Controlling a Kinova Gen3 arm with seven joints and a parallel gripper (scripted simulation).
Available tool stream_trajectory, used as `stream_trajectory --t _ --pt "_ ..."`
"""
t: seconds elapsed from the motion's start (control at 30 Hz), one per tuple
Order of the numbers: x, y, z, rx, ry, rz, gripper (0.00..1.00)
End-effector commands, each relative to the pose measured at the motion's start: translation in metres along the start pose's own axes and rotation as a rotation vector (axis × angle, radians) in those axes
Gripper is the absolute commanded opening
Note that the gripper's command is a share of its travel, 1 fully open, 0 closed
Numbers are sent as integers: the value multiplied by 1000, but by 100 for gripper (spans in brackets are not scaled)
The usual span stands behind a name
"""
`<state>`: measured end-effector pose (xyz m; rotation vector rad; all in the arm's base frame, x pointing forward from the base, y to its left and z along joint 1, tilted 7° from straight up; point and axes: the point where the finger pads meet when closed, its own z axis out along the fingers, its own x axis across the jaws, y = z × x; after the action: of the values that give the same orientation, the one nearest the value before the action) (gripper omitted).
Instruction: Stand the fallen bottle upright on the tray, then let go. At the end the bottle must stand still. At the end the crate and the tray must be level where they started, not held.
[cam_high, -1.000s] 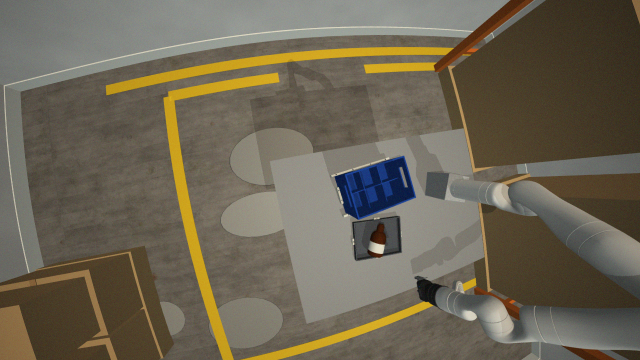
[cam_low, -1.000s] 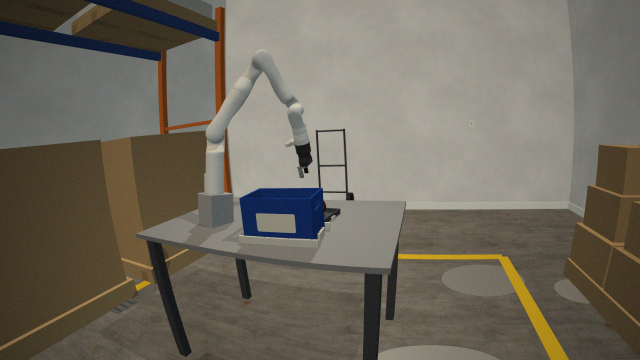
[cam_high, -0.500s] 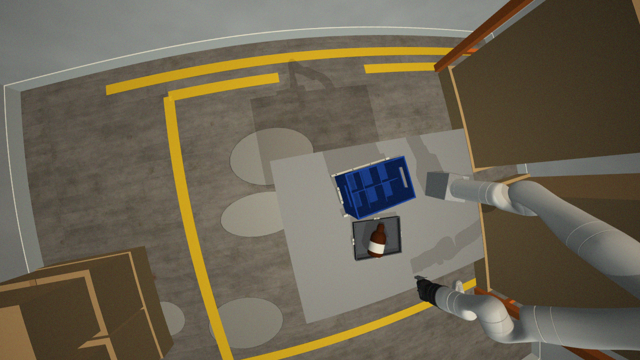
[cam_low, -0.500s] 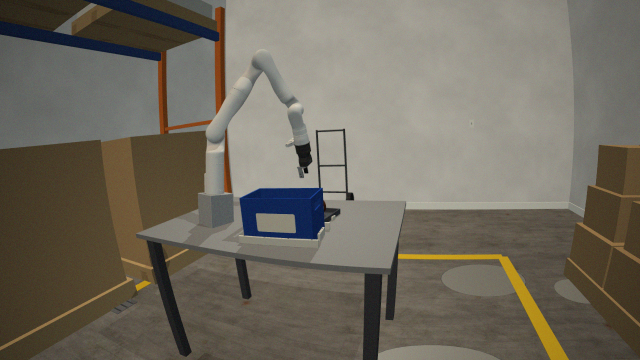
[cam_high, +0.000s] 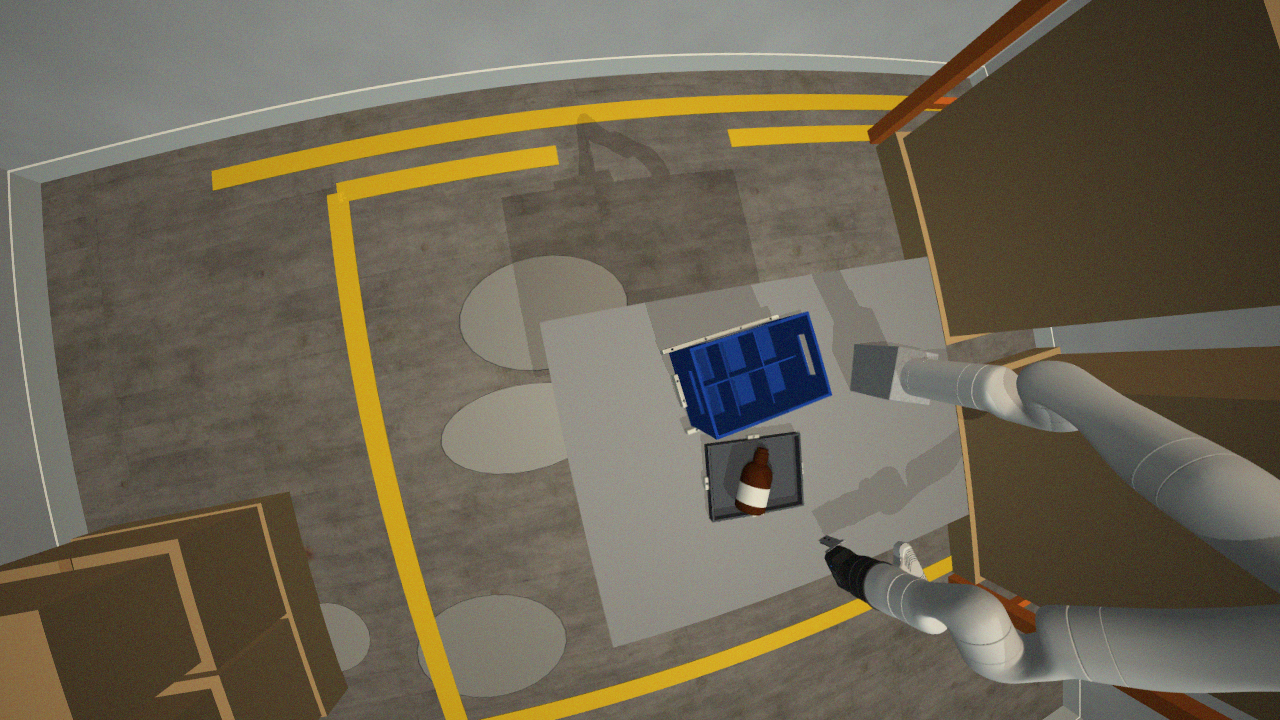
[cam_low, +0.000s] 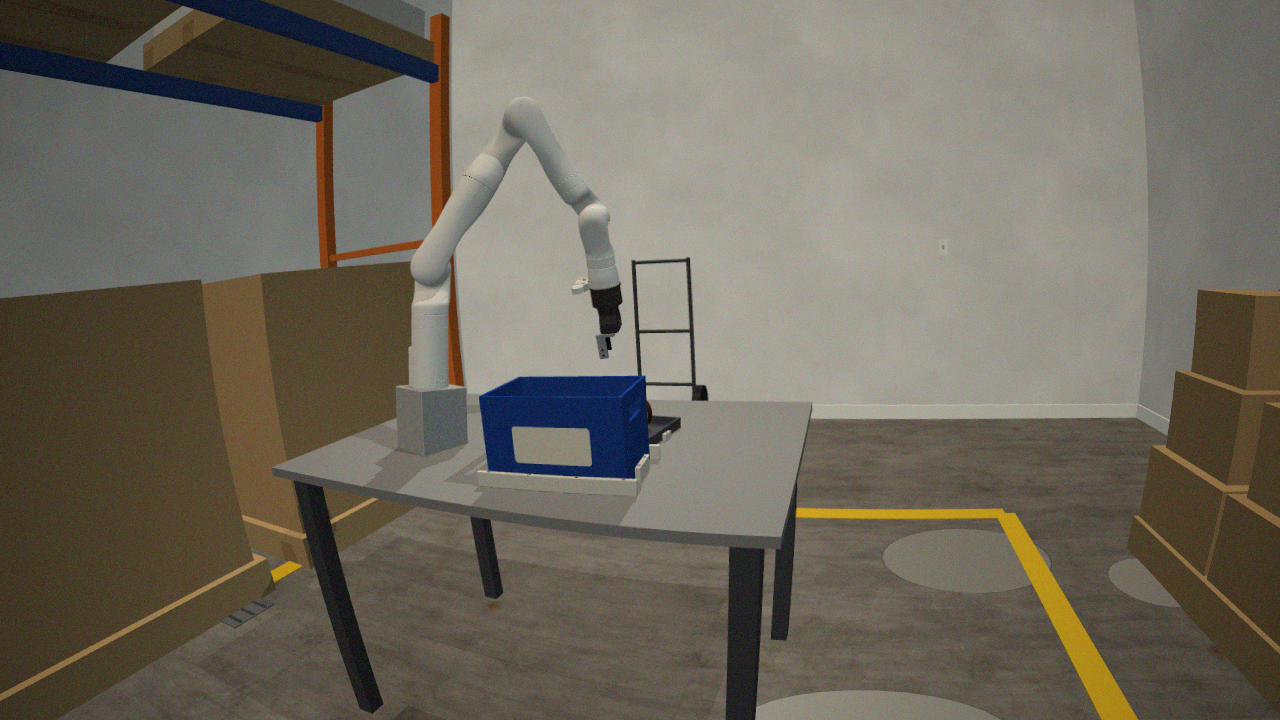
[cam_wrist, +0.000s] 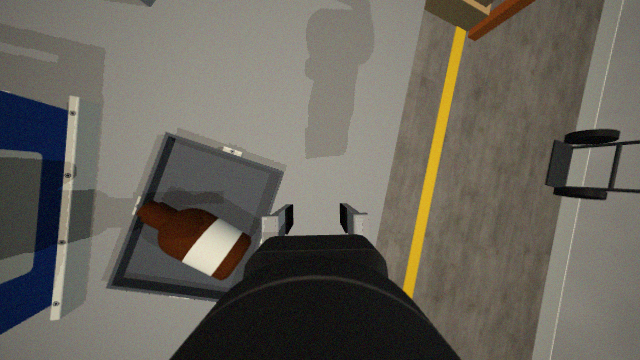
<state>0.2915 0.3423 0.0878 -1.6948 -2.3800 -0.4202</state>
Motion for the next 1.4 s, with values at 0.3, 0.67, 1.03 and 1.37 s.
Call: stream_trajectory --t 0.3,0.67,1.03,1.37 --pt "-93 16 -26 46 -85 -445 100" --pt "-159 22 -48 114 -148 -763 100" --pt "-191 25 -61 156 -176 -908 100" --pt "-194 25 -62 160 -179 -922 0"
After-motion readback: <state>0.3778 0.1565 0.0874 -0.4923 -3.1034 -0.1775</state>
